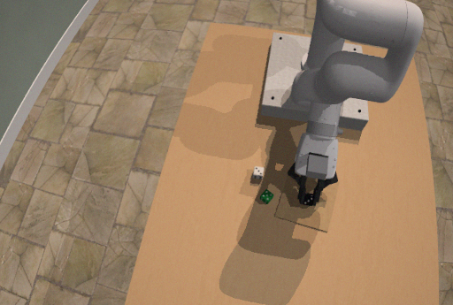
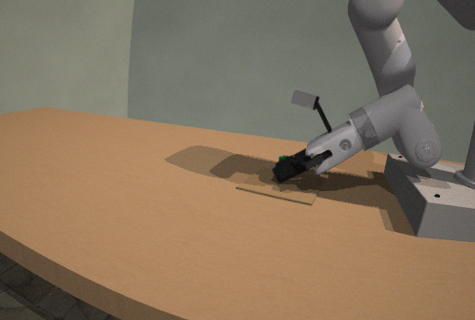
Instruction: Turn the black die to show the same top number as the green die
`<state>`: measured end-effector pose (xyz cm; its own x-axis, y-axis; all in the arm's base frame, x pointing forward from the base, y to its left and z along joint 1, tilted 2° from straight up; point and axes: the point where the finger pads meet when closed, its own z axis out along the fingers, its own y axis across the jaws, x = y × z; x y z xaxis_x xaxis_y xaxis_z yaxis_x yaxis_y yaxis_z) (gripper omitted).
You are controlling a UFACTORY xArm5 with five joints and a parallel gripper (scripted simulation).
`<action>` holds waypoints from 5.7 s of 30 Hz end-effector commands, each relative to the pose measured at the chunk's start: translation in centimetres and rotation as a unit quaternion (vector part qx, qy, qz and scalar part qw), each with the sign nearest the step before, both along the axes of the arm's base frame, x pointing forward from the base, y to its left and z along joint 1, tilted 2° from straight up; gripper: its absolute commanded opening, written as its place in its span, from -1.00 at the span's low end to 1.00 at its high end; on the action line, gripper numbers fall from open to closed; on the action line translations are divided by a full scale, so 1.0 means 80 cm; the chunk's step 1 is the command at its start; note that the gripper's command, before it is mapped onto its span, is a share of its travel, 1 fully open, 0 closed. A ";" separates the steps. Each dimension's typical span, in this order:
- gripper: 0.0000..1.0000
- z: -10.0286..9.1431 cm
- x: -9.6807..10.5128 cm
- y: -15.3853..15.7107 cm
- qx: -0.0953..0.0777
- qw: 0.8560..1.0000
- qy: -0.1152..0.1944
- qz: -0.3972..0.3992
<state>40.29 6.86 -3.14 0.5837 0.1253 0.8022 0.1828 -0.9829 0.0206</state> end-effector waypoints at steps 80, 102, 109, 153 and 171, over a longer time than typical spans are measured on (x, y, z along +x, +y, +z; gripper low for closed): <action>-0.17 0.001 0.000 0.000 0.000 1.000 -0.001 0.000; -0.17 0.025 -0.031 -0.006 0.000 1.000 -0.001 0.000; -0.17 0.035 -0.045 -0.008 0.000 1.000 -0.001 0.000; -0.17 0.112 -0.041 -0.008 -0.006 0.999 0.032 -0.001; -0.17 0.122 -0.022 -0.004 -0.023 0.982 0.189 -0.010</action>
<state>37.95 6.42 6.62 0.7751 0.1331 0.6176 0.1683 -0.9857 0.0012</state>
